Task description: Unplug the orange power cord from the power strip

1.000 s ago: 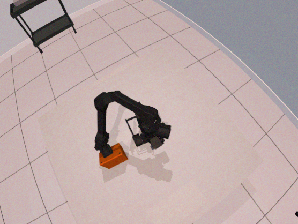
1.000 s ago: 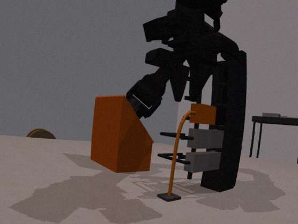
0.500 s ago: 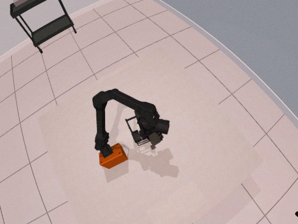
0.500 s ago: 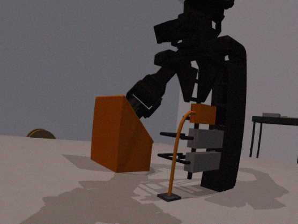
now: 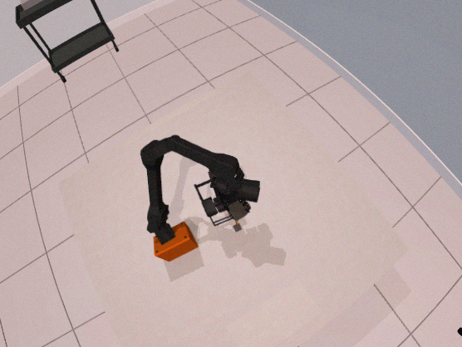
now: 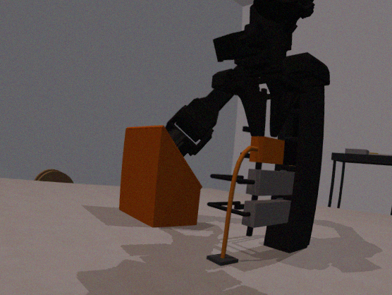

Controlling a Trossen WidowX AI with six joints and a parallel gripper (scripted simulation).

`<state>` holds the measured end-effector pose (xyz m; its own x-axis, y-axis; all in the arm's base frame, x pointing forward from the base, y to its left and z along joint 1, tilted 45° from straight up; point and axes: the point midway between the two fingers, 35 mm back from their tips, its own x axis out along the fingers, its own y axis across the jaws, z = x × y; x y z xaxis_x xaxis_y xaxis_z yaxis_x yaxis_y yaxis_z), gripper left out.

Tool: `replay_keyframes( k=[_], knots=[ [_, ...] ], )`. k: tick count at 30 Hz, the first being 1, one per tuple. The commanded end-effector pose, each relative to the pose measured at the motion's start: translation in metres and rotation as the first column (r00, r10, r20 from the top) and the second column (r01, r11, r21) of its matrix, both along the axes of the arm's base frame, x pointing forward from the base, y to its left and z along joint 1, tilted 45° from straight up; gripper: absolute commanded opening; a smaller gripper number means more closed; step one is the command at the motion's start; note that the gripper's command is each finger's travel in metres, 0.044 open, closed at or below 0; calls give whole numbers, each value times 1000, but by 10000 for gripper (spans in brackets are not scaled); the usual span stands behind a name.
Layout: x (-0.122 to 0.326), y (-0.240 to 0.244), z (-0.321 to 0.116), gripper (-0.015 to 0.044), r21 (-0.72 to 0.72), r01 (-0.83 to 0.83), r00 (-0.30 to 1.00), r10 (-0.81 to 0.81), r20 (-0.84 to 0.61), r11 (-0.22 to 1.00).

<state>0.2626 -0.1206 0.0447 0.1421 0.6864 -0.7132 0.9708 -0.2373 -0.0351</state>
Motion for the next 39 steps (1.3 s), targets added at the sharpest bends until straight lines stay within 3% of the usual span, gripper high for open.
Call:
replay_keyframes(
  k=[1, 15, 19, 27, 39],
  knots=[
    [-1, 3, 0, 160, 8, 4, 1000, -4, -5, 1000],
    [1, 11, -8, 160, 8, 4, 1000, -4, -5, 1000],
    [2, 8, -6, 55, 2, 0, 1000, 0, -1, 1000],
    [2, 8, -6, 2, 2, 0, 1000, 0, -1, 1000],
    [0, -3, -17, 0, 1, 1, 1000, -1, -2, 1000]
  ],
)
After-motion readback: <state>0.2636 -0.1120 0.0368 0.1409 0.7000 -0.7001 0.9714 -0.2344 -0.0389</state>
